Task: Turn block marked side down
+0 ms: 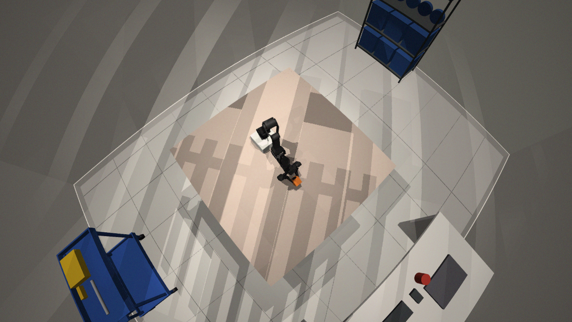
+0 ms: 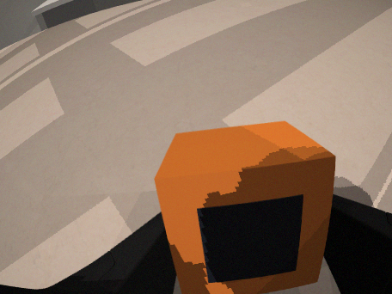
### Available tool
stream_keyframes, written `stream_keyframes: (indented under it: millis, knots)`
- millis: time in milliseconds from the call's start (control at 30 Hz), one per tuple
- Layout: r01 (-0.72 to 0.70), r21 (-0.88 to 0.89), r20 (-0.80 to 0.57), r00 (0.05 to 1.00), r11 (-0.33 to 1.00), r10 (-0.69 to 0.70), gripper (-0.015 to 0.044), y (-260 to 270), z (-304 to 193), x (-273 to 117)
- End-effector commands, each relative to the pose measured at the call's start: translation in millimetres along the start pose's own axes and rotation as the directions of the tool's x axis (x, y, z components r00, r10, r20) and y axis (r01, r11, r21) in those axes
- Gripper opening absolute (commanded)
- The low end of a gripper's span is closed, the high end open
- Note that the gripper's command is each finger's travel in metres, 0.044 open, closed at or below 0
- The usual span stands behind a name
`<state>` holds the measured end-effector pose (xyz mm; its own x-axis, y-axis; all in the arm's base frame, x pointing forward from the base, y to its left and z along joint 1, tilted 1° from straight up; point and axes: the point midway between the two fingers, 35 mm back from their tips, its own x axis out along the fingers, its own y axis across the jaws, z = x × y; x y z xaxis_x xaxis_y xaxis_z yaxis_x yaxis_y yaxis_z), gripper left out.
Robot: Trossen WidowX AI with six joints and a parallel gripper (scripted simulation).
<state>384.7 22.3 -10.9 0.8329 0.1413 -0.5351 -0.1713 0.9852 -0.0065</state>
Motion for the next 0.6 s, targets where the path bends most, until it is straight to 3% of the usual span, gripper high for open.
stream_keyframes:
  millis: [0, 567]
  knots:
    - [-0.006, 0.002, 0.052, 0.999, 1.000, 0.006, 0.0000, 1.8, -2.7, -6.2]
    - [-0.006, 0.002, 0.080, 0.997, 1.000, 0.006, 0.0000, 1.8, -0.2, -8.6]
